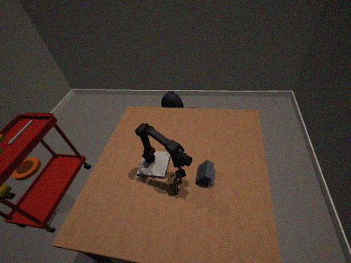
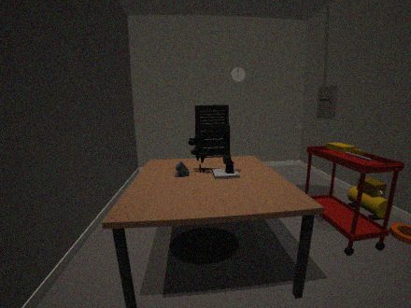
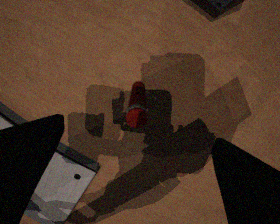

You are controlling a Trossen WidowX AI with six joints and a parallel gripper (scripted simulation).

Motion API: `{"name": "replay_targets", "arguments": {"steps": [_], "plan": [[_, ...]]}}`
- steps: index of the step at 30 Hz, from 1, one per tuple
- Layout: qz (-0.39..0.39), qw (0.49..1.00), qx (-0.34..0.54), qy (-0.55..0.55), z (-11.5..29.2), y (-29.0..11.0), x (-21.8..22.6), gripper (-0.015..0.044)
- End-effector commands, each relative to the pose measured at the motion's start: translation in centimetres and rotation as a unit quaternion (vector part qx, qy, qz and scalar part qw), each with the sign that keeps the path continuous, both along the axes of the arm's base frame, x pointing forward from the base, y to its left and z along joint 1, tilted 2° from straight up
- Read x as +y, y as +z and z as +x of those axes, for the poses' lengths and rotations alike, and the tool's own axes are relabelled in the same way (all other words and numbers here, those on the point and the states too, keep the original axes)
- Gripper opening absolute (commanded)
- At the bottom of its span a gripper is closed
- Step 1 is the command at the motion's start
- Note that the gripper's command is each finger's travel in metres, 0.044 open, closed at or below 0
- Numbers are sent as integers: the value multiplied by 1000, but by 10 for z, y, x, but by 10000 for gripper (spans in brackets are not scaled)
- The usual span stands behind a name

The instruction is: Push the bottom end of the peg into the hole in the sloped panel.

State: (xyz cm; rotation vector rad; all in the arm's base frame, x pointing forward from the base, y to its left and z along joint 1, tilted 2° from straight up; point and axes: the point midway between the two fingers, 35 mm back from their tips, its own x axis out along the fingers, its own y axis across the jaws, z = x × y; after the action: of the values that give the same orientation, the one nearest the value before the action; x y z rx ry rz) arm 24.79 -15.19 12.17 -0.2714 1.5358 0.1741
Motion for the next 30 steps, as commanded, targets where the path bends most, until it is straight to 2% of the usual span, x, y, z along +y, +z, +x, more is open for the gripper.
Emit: {"name": "replay_targets", "arguments": {"steps": [1, 30], "plan": [[4, 1000, 3, 5, 0, -4, 2, 440], [4, 1000, 3, 5, 1, -51, -1, 440]]}}
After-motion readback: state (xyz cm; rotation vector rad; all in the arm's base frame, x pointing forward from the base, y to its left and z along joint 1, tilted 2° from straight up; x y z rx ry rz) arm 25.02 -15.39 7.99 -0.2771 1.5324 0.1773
